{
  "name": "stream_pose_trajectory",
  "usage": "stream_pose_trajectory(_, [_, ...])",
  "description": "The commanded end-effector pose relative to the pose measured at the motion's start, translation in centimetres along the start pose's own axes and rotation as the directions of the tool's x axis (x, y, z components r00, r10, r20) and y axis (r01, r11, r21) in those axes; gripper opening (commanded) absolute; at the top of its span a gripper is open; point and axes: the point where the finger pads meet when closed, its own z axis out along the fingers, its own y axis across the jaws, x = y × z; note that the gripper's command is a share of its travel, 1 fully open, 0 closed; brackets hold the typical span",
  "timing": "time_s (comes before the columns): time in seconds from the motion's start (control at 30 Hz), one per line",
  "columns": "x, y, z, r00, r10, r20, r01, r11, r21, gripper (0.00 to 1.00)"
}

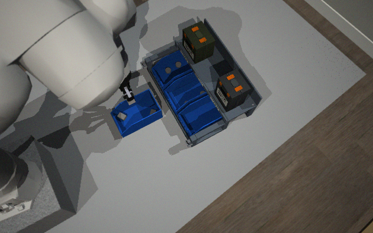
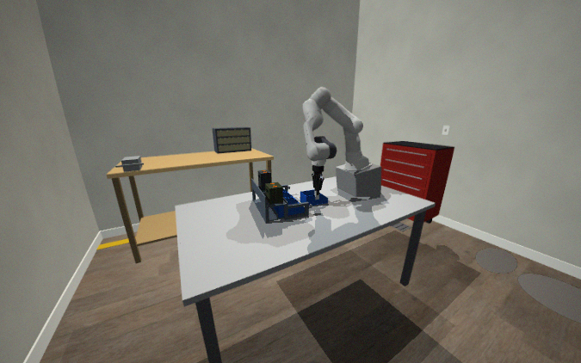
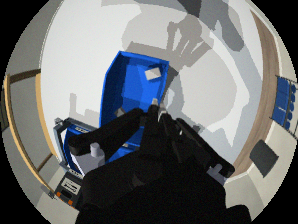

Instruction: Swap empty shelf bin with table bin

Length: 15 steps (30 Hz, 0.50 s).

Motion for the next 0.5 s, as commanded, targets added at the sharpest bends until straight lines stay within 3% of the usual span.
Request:
stream_pose_trajectory(0.0, [-0.06,0.1,0.02,1.0,0.003,0.001,-0.003,1.0,-0.001,0.15])
stream_pose_trajectory(0.47, [-0.06,0.1,0.02,1.0,0.003,0.001,-0.003,1.0,-0.001,0.15])
